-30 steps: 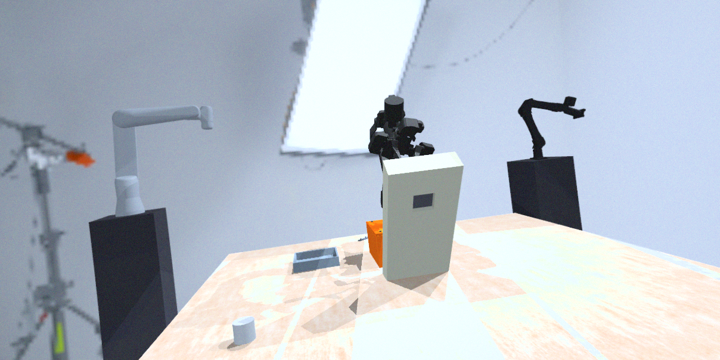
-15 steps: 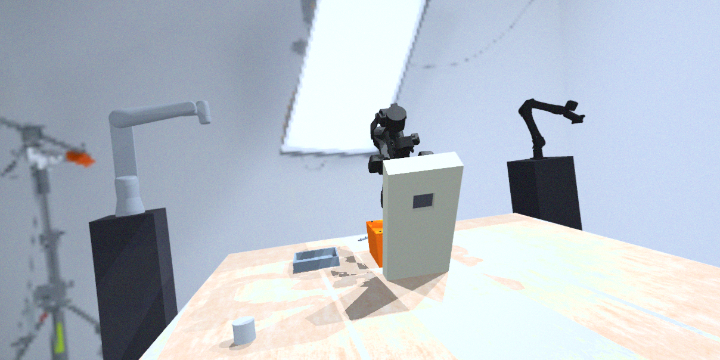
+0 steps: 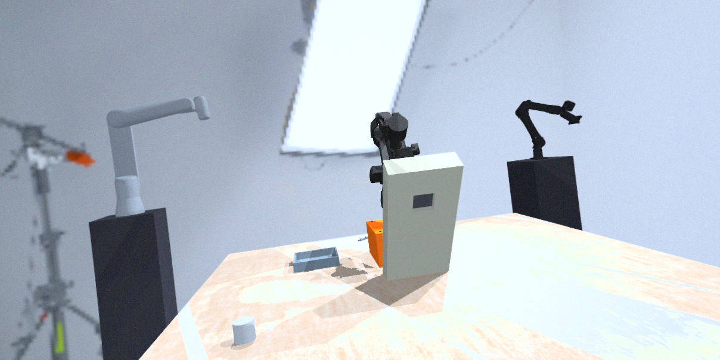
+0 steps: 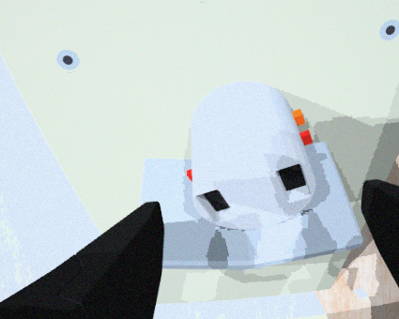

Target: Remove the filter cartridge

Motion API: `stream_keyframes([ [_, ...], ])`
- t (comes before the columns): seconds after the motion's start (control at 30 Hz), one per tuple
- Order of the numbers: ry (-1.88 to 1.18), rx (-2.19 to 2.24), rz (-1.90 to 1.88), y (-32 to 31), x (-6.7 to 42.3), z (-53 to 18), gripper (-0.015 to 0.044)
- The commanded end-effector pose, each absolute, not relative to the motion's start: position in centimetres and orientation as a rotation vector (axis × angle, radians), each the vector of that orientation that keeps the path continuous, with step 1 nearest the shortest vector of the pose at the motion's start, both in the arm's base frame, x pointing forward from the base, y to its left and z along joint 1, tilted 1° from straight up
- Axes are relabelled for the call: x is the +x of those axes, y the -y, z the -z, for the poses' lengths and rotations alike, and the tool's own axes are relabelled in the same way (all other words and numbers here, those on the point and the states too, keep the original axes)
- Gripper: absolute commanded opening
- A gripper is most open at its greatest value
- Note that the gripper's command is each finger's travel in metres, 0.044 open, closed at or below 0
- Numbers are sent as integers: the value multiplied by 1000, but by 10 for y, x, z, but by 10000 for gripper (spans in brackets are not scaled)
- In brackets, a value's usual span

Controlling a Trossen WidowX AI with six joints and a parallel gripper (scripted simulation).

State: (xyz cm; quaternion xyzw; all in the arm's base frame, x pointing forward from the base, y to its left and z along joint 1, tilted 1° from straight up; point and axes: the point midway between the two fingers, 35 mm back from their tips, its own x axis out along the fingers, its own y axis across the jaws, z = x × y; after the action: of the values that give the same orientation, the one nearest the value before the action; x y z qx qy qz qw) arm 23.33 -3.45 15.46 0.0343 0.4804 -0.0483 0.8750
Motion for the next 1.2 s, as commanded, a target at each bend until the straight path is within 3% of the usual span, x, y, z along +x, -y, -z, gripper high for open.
stream_keyframes([
  [0.0,-1010,76,102,35,236,-147,305],
  [0.7,-1009,76,102,36,250,-122,305],
  [1.17,-1004,75,97,35,250,-125,211],
])
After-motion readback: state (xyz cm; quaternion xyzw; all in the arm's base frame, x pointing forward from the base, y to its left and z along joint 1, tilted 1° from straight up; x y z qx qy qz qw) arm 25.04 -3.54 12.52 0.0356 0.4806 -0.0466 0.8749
